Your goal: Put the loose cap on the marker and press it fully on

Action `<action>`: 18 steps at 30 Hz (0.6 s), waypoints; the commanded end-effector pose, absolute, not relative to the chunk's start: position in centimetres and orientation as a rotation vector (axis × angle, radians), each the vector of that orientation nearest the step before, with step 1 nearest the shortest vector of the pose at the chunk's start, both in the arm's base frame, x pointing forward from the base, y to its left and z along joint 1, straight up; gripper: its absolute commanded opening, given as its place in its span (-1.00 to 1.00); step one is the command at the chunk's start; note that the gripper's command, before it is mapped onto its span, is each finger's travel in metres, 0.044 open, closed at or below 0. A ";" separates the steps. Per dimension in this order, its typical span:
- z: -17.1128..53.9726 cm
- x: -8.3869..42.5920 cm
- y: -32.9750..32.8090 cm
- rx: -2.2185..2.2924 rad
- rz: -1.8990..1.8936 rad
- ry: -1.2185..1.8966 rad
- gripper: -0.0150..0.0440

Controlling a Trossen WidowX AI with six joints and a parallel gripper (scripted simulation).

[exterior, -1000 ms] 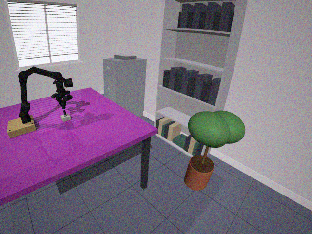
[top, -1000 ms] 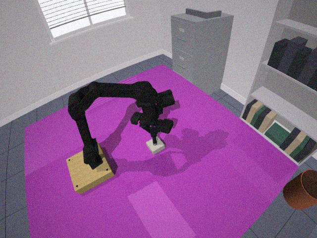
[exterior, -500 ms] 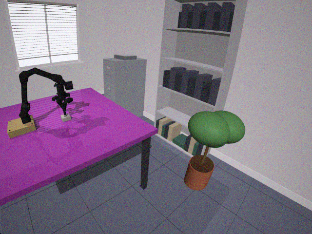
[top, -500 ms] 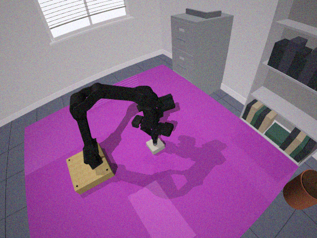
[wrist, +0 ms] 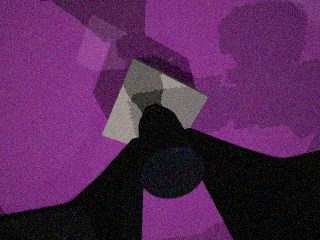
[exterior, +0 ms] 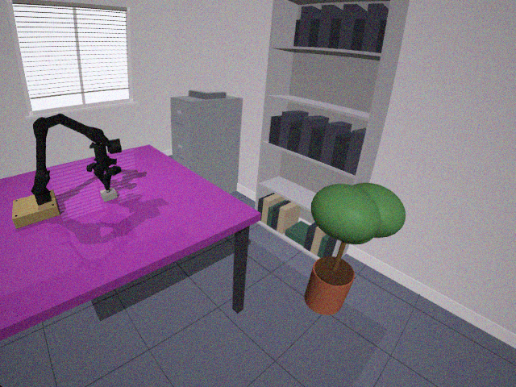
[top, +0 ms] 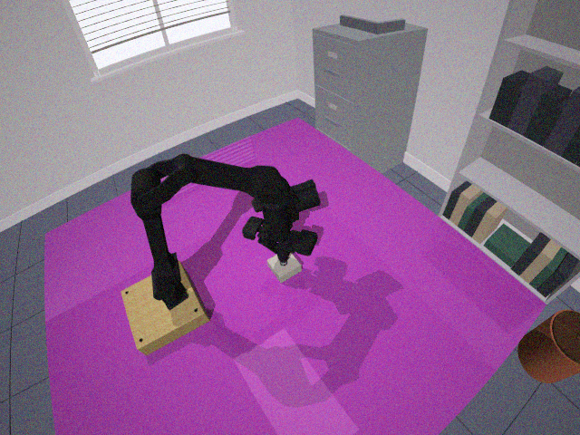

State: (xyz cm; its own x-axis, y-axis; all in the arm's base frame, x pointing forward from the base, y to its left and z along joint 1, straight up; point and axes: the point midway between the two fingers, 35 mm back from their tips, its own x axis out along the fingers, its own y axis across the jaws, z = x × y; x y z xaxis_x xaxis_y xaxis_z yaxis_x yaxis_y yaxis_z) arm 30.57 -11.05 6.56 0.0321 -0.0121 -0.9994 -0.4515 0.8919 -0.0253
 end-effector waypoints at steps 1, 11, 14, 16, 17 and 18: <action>5.8 30.5 -11.1 -0.386 0.356 1.515 -0.49; 5.7 30.5 -11.1 -0.386 0.356 1.515 -0.49; 5.7 30.5 -11.0 -0.379 0.353 1.515 -0.40; 5.7 30.5 -11.0 -0.379 0.353 1.515 -0.22; 5.7 30.5 -11.0 -0.379 0.353 1.515 -0.14; 5.7 30.5 -11.0 -0.379 0.353 1.515 -0.05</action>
